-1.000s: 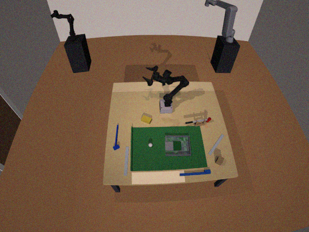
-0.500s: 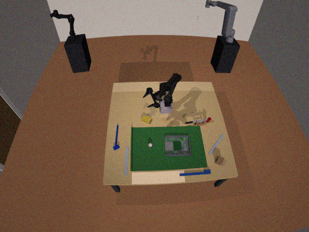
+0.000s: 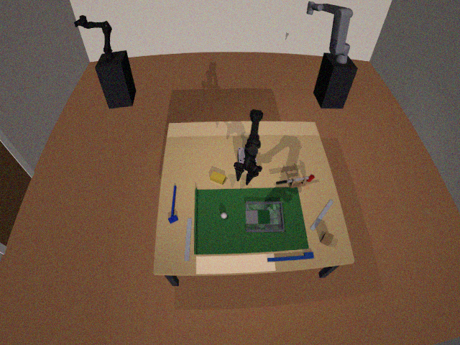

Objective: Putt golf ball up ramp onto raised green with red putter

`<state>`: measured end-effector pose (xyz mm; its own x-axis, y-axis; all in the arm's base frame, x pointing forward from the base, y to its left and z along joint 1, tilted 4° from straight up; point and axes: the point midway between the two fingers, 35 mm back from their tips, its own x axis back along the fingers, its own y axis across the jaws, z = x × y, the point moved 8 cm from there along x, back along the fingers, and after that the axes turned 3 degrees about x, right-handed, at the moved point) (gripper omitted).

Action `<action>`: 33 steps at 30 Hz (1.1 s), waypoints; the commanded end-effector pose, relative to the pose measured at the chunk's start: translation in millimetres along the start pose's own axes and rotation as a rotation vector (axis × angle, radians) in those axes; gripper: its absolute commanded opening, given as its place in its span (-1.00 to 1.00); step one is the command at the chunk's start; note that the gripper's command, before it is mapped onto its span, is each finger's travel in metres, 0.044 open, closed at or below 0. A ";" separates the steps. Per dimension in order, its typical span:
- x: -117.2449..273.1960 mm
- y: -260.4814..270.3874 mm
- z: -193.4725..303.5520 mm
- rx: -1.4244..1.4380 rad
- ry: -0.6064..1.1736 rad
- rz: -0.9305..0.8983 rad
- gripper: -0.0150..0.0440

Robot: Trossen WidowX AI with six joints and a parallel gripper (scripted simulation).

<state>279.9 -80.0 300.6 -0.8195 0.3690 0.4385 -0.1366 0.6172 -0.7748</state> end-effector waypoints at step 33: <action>48.0 280.4 -75.6 0.795 -0.312 -1.207 1.00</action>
<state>246.2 161.3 152.5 -0.0757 -0.3042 0.9496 -0.9846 -0.1278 -0.1194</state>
